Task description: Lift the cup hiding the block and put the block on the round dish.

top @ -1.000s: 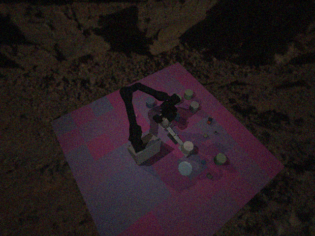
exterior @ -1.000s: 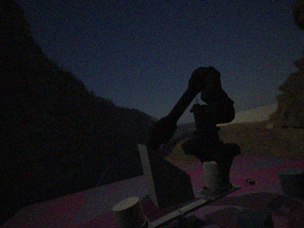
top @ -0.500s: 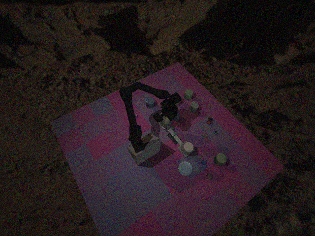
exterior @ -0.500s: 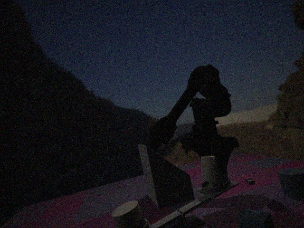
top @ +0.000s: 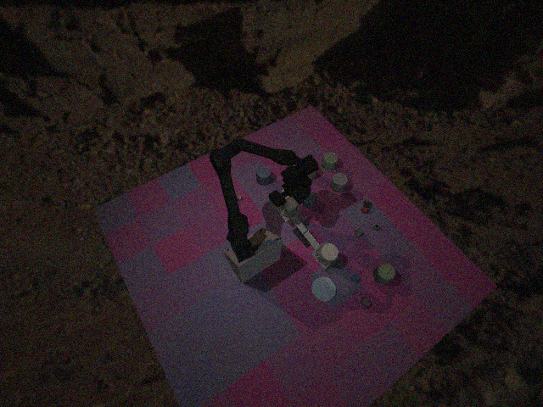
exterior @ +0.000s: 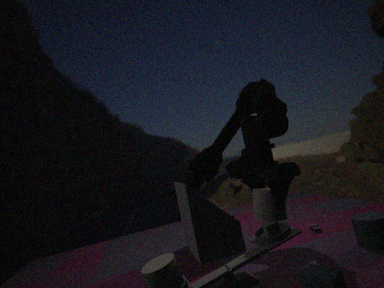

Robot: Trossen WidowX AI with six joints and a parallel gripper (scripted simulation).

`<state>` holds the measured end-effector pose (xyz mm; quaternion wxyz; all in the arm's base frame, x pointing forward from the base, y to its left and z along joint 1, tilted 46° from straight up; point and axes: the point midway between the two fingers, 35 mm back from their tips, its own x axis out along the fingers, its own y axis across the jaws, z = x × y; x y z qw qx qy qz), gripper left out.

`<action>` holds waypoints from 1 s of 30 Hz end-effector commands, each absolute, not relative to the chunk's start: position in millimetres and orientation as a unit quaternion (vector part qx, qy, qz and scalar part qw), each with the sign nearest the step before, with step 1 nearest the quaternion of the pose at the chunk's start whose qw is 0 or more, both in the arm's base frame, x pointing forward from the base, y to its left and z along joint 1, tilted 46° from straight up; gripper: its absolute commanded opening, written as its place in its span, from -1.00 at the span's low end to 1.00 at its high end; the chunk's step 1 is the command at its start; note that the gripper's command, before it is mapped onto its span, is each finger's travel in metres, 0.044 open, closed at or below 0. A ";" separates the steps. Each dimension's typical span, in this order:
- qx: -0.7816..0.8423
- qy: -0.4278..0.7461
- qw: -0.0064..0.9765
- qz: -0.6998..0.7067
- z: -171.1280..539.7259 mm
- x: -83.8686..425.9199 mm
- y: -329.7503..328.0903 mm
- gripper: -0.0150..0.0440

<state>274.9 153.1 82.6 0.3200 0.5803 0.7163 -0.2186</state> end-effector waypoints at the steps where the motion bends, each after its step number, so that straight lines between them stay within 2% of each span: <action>1: 0.582 0.716 0.320 -0.215 89.1 276.5 149.1 -0.49; 30: 0.583 0.717 0.317 -0.213 116.8 274.4 124.0 -0.49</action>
